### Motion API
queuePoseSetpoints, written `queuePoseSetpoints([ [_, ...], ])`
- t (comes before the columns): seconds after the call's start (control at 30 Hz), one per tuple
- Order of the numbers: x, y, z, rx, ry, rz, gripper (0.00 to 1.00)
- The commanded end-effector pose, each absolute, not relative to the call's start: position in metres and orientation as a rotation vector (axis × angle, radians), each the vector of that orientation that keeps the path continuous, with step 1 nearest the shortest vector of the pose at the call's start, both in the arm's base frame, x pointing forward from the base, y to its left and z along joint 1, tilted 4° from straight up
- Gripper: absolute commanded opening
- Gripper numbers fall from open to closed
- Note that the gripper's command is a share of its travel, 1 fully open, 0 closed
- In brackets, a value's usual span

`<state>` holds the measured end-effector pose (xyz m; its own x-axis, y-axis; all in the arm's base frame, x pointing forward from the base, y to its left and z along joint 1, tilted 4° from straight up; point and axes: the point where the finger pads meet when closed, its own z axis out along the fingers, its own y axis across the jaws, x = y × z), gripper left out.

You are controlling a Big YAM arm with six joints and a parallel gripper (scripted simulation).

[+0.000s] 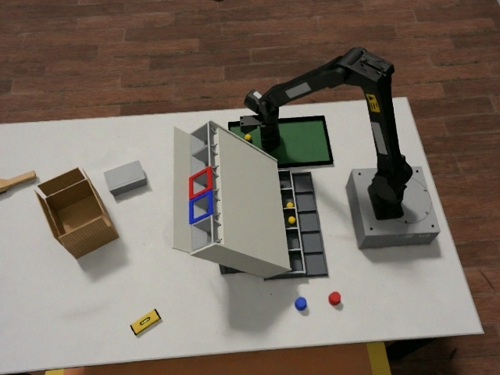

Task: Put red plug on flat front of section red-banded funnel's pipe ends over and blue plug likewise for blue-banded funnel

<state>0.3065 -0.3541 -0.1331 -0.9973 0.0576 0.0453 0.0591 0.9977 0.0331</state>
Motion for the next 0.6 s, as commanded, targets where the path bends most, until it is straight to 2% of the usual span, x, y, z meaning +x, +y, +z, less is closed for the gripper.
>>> queuePoseSetpoints([
  [0.0, 0.3104, -0.3702, -0.1367, -0.098, -3.104, -0.037, 0.80],
  [0.57, 0.3157, -0.3764, -0.1338, -0.087, -3.107, -0.036, 0.80],
])
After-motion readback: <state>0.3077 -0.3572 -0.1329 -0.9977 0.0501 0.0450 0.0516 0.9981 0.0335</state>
